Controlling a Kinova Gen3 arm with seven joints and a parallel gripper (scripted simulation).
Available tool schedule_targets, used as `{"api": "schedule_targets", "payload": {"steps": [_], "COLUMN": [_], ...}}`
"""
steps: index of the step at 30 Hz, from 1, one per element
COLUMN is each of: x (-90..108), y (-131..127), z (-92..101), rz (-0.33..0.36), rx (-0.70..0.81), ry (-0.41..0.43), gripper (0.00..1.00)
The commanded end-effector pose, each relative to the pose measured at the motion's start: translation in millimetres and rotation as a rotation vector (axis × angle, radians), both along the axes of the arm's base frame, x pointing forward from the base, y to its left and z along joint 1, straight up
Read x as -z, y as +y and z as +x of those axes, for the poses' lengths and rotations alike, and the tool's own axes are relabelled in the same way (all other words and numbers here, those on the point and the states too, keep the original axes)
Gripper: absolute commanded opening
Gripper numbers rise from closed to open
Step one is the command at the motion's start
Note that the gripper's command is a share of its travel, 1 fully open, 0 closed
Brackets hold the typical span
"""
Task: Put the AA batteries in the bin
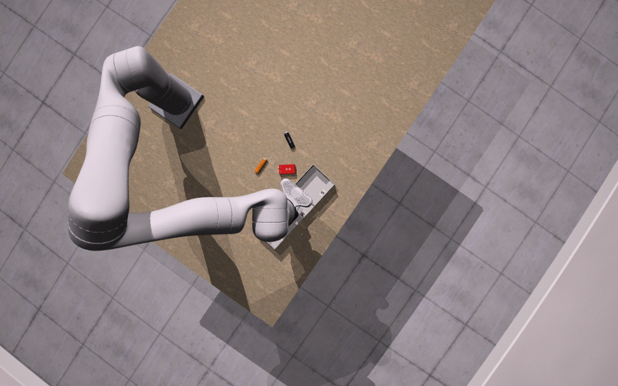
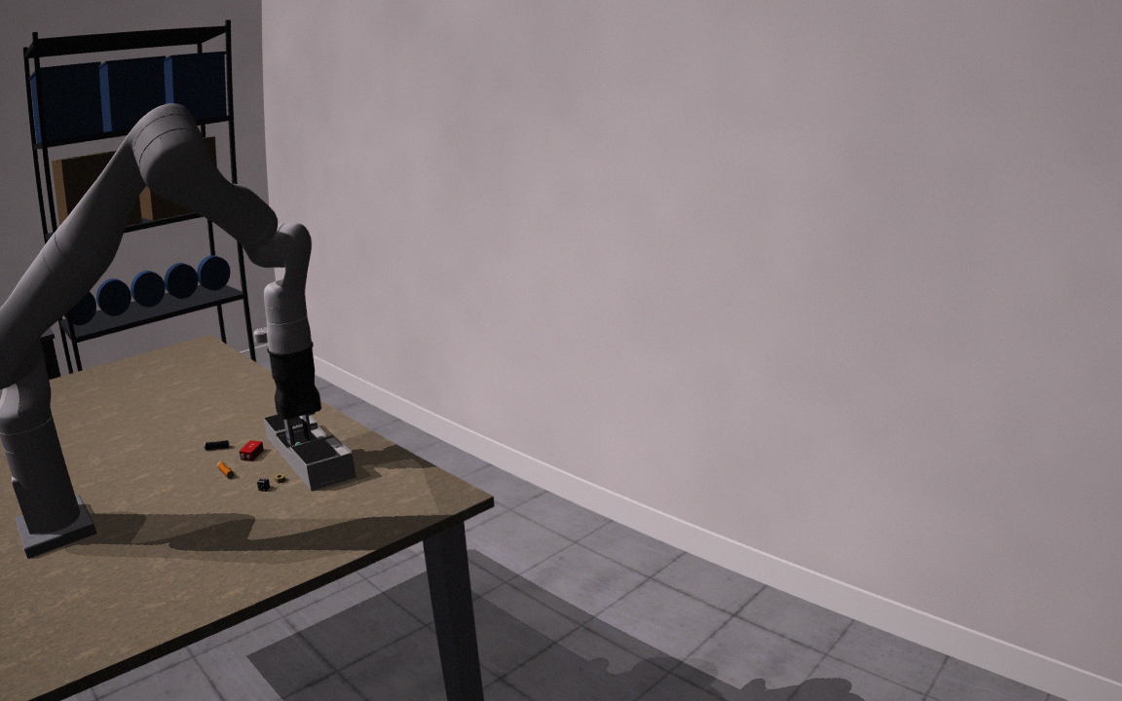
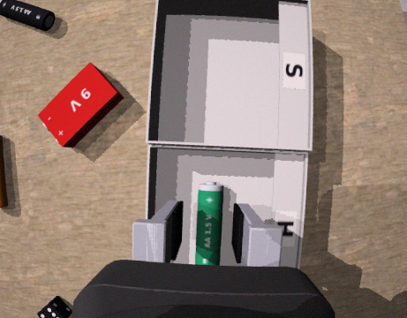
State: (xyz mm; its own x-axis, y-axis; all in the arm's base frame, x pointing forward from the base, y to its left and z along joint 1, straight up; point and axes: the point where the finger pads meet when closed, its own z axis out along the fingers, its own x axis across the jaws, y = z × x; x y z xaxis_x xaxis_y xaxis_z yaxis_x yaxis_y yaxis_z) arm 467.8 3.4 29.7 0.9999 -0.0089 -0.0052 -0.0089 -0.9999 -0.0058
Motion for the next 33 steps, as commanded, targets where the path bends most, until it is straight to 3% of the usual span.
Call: {"api": "schedule_targets", "payload": {"steps": [1,10,14,25,31,33], "x": [-4.5,-16.4,-36.4,-38.5,-40.5,-40.5], "y": [-1.2,-1.2,-1.3,-1.9,33.2,33.2], "z": [1.4,1.4,1.4,1.8,-33.8,-33.8], "rz": [-0.002,-0.002,-0.002,-0.002,-0.001,-0.001], "rx": [0.002,0.002,0.002,0.002,-0.298,-0.298], "ry": [-0.005,-0.005,-0.005,-0.005,-0.006,-0.006], "gripper": [0.60,0.60,0.60,0.60,0.60,0.60]}}
